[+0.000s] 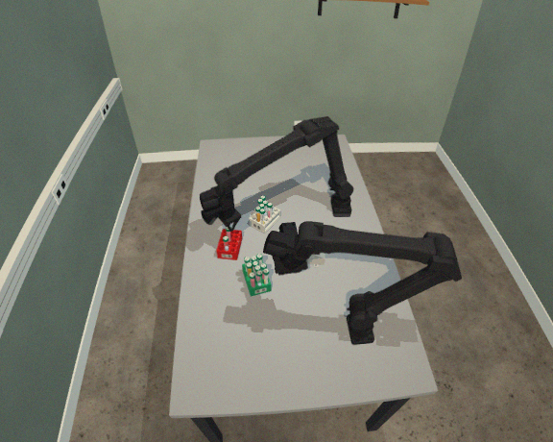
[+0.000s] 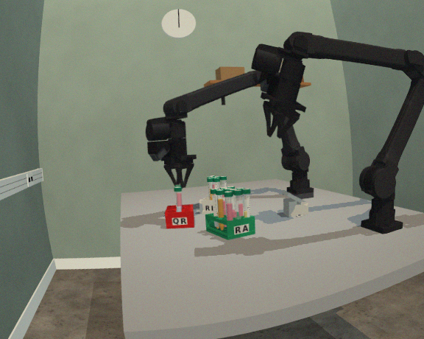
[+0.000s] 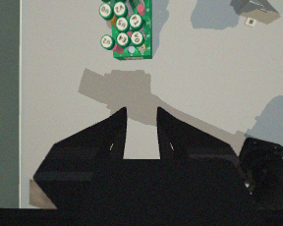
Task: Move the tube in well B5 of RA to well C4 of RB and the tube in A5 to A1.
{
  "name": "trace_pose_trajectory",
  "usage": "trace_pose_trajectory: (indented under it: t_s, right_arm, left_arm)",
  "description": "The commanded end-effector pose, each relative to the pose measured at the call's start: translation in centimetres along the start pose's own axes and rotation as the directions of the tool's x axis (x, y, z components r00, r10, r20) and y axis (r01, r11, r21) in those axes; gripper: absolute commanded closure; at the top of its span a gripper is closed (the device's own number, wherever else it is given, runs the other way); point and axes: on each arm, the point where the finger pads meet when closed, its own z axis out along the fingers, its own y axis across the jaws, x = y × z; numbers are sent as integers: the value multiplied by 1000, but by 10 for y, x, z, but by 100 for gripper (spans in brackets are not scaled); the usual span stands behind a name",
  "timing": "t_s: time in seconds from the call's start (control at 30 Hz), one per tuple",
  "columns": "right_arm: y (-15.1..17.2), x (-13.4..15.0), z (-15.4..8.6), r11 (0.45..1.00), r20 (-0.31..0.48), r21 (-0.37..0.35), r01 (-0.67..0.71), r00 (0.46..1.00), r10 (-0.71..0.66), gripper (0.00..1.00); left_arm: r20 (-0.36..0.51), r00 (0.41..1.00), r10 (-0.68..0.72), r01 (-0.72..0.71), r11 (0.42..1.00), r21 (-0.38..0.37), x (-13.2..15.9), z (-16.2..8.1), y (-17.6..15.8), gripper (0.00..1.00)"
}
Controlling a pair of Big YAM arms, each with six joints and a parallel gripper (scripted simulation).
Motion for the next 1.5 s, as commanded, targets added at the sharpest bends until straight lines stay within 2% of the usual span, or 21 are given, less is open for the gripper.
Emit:
trace_pose_trajectory:
  t_s: [0.0,0.03,0.97,1.17,1.47]
  right_arm:
    - [6,-15,0,1000,19,5,6,1000,-6,70]
    - [6,-15,0,1000,19,5,6,1000,-6,100]
    - [6,-15,0,1000,19,5,6,1000,-6,100]
    - [5,-20,-11,1000,28,6,6,1000,-6,100]
    - [5,-21,-15,1000,28,7,6,1000,-6,100]
  left_arm:
    - [14,1000,12,-12,999,-32,-9,-12,9,70]
    - [14,1000,12,-12,999,-32,-9,-12,9,70]
    - [14,1000,12,-12,999,-32,-9,-12,9,70]
    - [14,1000,12,-12,999,-32,-9,-12,9,70]
    - [14,1000,12,-12,999,-32,-9,-12,9,70]
